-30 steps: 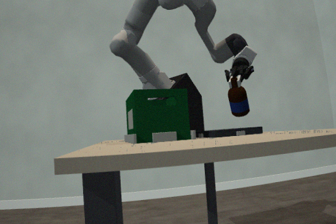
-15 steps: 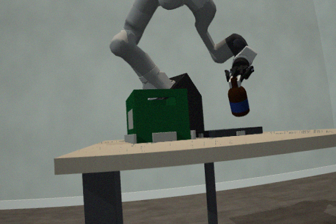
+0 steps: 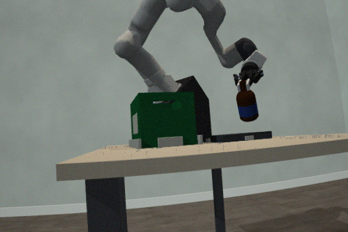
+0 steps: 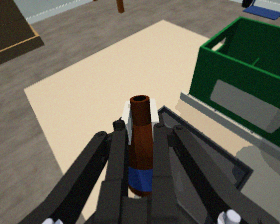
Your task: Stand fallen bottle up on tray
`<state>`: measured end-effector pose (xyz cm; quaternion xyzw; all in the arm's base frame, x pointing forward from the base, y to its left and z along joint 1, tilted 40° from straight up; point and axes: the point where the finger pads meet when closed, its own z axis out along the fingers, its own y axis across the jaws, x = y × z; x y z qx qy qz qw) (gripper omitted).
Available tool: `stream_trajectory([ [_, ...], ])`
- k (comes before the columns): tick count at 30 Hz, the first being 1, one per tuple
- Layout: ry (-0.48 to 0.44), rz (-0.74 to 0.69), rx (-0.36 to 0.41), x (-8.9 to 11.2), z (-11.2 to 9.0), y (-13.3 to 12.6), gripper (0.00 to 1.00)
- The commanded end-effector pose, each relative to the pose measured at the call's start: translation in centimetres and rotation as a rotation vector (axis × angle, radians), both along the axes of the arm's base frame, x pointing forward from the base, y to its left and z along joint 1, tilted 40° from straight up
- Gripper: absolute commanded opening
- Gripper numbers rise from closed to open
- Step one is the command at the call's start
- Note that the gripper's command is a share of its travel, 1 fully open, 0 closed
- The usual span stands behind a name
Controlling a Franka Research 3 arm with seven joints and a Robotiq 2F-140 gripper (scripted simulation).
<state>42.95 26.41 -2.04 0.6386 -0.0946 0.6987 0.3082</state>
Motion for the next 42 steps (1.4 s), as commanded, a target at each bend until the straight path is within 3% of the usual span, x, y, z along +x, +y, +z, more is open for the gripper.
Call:
stream_trajectory([
  [1, -0.032, 0.007, -0.009, -0.07, 0.37, 0.11, 0.00],
  [20, -0.111, 0.034, -0.062, -0.18, 0.23, 0.13, 0.00],
  [42, -0.117, 0.037, -0.066, -0.19, 0.22, 0.14, 0.00],
])
